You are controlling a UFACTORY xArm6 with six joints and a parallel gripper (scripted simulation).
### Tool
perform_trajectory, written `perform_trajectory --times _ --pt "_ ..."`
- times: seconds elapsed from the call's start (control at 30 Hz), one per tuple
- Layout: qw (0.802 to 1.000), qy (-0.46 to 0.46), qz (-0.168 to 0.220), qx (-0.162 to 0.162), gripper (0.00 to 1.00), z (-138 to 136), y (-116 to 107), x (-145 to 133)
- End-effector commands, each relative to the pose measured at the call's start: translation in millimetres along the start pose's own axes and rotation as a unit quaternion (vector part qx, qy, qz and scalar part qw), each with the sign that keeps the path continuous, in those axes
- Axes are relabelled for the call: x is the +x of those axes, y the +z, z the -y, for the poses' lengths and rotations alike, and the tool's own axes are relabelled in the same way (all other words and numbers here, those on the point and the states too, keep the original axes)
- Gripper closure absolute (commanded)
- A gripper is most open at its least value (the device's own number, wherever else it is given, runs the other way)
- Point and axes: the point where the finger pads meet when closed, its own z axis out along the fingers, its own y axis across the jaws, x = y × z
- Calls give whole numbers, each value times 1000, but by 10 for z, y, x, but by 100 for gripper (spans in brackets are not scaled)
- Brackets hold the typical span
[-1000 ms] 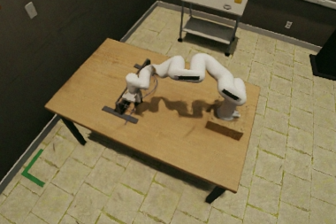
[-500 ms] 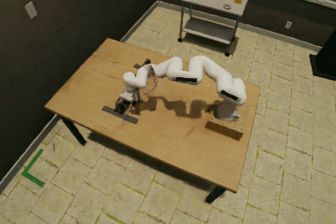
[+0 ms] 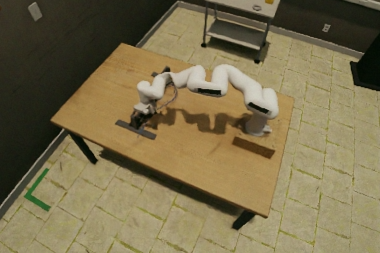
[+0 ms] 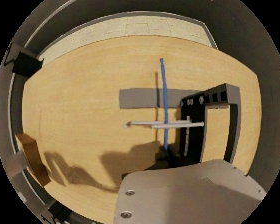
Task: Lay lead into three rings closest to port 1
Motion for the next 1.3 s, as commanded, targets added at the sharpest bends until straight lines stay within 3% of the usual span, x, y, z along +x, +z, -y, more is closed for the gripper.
perform_trajectory --times 0.0,0.6,0.63,1.27 --pt "1000 0 -1 -3 100 -26 -30 5" --pt "1000 0 -1 -3 100 -26 -30 5" --pt "1000 0 -1 -3 67 -26 -30 5" --pt "1000 0 -1 -3 67 -26 -30 5"
